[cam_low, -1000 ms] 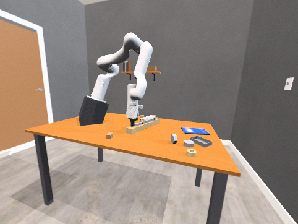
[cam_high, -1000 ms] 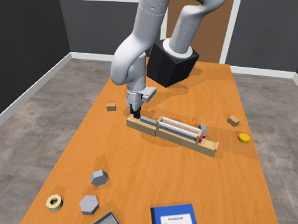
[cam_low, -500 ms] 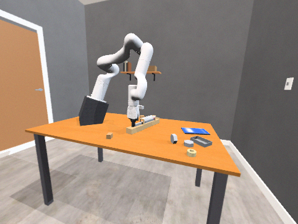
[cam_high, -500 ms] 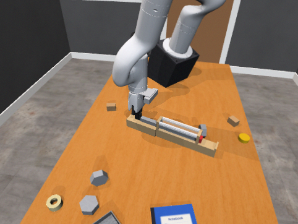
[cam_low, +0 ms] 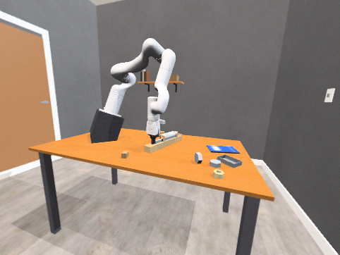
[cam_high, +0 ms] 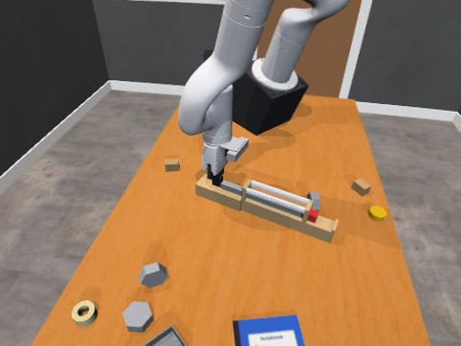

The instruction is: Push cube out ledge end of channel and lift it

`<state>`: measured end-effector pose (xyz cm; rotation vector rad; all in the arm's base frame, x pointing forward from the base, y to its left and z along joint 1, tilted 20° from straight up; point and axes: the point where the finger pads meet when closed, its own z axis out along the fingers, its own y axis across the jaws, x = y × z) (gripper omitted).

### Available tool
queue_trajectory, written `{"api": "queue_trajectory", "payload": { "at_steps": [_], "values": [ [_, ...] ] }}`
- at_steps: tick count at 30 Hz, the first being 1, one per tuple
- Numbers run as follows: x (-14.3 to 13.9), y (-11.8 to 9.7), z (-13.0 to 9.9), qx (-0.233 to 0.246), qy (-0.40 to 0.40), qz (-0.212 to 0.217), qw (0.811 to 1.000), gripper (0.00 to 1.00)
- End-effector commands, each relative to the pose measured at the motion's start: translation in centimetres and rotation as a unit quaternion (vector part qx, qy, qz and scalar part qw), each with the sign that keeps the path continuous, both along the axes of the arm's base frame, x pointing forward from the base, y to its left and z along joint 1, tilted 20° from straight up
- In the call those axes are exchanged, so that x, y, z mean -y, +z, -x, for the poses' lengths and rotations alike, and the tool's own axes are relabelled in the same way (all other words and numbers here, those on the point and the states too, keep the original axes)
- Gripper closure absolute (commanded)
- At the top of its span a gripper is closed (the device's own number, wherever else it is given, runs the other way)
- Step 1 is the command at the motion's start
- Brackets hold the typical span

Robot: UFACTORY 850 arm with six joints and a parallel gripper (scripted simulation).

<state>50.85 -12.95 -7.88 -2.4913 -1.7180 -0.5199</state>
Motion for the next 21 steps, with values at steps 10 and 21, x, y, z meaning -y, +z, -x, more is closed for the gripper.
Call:
{"api": "queue_trajectory", "payload": {
  "at_steps": [10, 21],
  "values": [
    [-1.1, 0.5, -0.5, 0.001, 0.000, 0.000, 1.000, 1.00],
    [-1.9, 0.7, -0.8, 0.001, 0.000, 0.000, 1.000, 1.00]
  ]
}}
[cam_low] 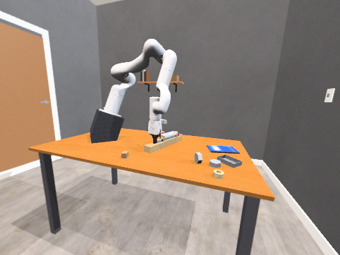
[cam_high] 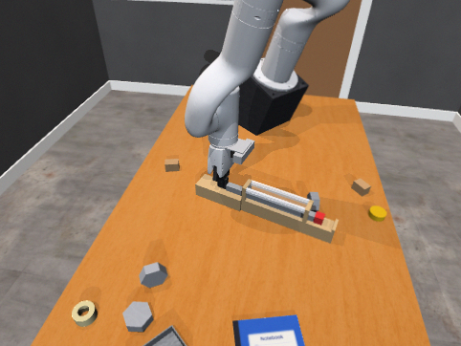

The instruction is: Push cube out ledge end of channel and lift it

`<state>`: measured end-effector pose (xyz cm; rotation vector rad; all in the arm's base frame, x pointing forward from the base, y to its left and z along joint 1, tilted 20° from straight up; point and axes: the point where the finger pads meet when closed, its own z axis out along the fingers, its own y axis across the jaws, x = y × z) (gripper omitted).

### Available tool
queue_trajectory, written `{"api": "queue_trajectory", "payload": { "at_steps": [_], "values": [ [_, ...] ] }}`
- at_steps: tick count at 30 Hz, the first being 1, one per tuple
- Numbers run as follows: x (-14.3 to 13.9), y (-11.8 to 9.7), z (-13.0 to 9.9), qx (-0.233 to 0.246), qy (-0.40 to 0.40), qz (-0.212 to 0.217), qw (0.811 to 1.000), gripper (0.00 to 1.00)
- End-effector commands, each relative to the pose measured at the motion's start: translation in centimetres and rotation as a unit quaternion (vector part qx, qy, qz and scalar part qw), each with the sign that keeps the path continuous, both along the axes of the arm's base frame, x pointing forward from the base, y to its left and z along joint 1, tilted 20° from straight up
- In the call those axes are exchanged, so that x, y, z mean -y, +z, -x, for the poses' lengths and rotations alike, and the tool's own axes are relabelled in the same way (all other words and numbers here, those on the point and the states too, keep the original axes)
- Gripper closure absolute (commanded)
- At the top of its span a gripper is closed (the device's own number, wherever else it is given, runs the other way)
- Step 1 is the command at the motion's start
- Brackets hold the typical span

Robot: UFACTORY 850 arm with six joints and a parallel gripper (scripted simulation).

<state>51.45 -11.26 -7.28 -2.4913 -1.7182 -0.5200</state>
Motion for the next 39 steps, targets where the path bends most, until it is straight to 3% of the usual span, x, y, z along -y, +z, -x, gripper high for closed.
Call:
{"api": "queue_trajectory", "payload": {
  "at_steps": [1, 11, 15, 17, 22, 39],
  "values": [
    [-0.3, 0.2, -0.2, 0.001, 0.000, 0.000, 1.000, 1.00],
    [-1.0, 0.7, -0.4, 0.001, 0.000, 0.000, 1.000, 1.00],
    [-0.2, 3.6, 0.4, 0.001, 0.000, 0.000, 1.000, 1.00],
    [-0.2, 3.6, 0.4, 0.001, 0.000, 0.000, 1.000, 1.00],
    [0.7, 7.0, 1.2, 0.001, 0.000, 0.000, 1.000, 1.00],
    [-0.1, 7.4, 0.7, -0.001, 0.000, 0.000, 1.000, 1.00]
  ]
}}
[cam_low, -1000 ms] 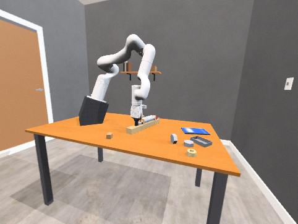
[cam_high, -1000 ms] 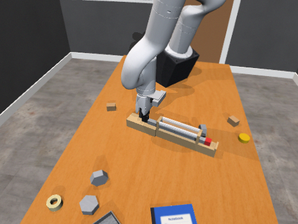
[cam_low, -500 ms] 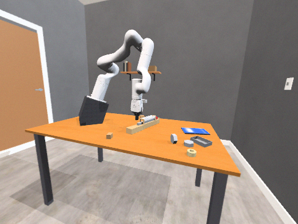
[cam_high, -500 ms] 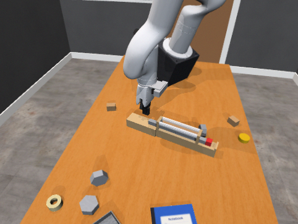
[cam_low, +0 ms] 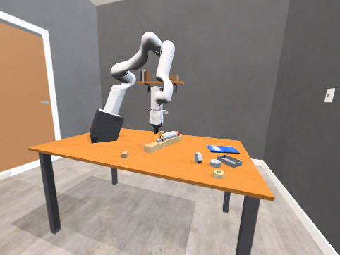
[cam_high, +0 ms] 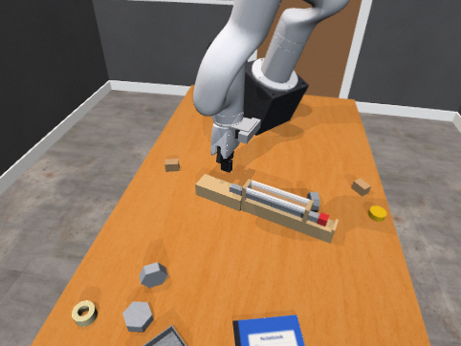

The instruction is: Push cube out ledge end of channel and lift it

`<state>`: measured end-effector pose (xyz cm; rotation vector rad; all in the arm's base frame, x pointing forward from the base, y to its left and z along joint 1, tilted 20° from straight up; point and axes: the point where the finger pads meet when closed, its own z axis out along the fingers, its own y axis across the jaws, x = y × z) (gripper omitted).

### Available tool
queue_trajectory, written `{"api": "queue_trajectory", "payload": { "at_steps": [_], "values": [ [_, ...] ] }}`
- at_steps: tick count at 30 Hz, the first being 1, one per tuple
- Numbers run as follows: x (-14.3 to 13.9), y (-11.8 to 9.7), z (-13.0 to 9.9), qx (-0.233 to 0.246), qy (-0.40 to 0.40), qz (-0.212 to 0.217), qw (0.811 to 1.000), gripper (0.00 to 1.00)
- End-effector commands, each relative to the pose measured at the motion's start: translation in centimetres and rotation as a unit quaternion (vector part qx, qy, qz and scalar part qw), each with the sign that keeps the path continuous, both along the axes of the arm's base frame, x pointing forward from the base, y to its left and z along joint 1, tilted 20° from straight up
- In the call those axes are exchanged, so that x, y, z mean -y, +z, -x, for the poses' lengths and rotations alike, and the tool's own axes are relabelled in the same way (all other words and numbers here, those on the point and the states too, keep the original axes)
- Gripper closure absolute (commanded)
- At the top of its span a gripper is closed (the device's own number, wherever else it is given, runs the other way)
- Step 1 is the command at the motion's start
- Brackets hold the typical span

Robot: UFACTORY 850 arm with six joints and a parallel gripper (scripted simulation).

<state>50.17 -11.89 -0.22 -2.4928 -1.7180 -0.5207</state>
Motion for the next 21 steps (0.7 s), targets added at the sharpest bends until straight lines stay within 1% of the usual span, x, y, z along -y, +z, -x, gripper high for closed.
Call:
{"api": "queue_trajectory", "payload": {
  "at_steps": [1, 3, 5, 6, 10, 12, 13, 16, 21],
  "values": [
    [-1.4, 0.6, -1.0, -0.002, 0.001, 0.000, 1.000, 1.00],
    [-3.4, 1.3, -2.3, -0.005, 0.002, 0.000, 1.000, 1.00],
    [-6.4, 2.4, -3.9, -0.008, 0.003, 0.000, 1.000, 1.00],
    [-7.3, 2.7, -4.2, -0.009, 0.003, 0.001, 1.000, 1.00],
    [-11.1, 4.0, -5.4, -0.009, 0.003, 0.003, 1.000, 1.00],
    [-11.1, 4.0, -5.4, -0.009, 0.003, 0.003, 1.000, 1.00],
    [-14.1, 5.0, -6.4, -0.008, 0.002, 0.003, 1.000, 1.00],
    [-16.7, 5.9, -6.9, -0.003, 0.001, 0.001, 1.000, 1.00],
    [-21.8, 7.7, -8.0, 0.001, 0.000, 0.000, 1.000, 1.00]
  ]
}}
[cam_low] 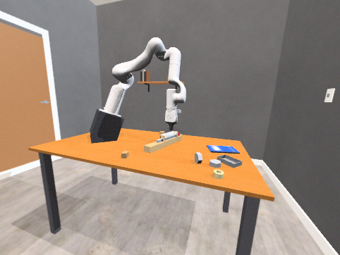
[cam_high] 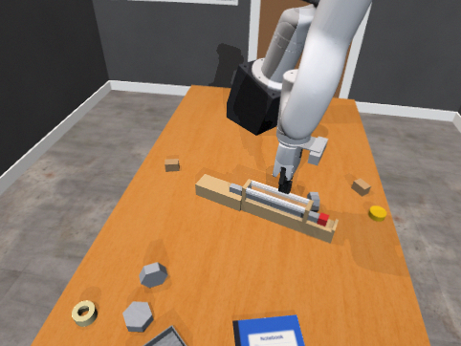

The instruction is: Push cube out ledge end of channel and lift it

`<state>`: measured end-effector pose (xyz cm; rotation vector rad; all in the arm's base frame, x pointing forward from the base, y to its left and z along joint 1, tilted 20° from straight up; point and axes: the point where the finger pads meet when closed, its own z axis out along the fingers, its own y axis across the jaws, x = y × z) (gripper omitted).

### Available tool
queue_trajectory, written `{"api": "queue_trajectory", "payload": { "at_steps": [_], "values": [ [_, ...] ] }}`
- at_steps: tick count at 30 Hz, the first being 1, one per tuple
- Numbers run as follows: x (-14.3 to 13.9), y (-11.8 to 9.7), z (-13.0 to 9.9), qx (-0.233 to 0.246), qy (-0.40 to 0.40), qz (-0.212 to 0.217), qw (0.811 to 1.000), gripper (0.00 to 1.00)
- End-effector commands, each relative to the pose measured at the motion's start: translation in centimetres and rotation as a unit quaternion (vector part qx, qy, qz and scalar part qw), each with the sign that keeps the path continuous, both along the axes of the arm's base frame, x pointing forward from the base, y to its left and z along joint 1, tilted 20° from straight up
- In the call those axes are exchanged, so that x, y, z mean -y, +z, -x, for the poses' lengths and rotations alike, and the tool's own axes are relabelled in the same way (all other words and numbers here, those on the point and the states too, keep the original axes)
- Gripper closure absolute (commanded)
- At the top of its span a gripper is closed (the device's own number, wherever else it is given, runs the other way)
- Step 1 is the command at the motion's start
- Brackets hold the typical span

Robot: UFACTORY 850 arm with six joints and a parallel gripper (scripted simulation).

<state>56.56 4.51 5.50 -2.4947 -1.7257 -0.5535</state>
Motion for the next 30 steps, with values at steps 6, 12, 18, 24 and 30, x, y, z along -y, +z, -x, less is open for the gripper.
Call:
{"api": "queue_trajectory", "payload": {
  "at_steps": [6, 12, 18, 24, 30],
  "values": [
    [-11.0, 3.9, -3.2, -0.011, -0.001, 0.000, 1.000, 0.56],
    [-11.0, 3.9, -3.2, -0.011, -0.001, 0.000, 1.000, 0.56],
    [-11.0, 3.9, -3.2, -0.011, -0.001, 0.000, 1.000, 0.56],
    [-11.0, 3.9, -3.2, -0.011, -0.001, 0.000, 1.000, 0.56],
    [-11.0, 3.9, -3.2, -0.011, -0.001, 0.000, 1.000, 0.56]
  ]
}}
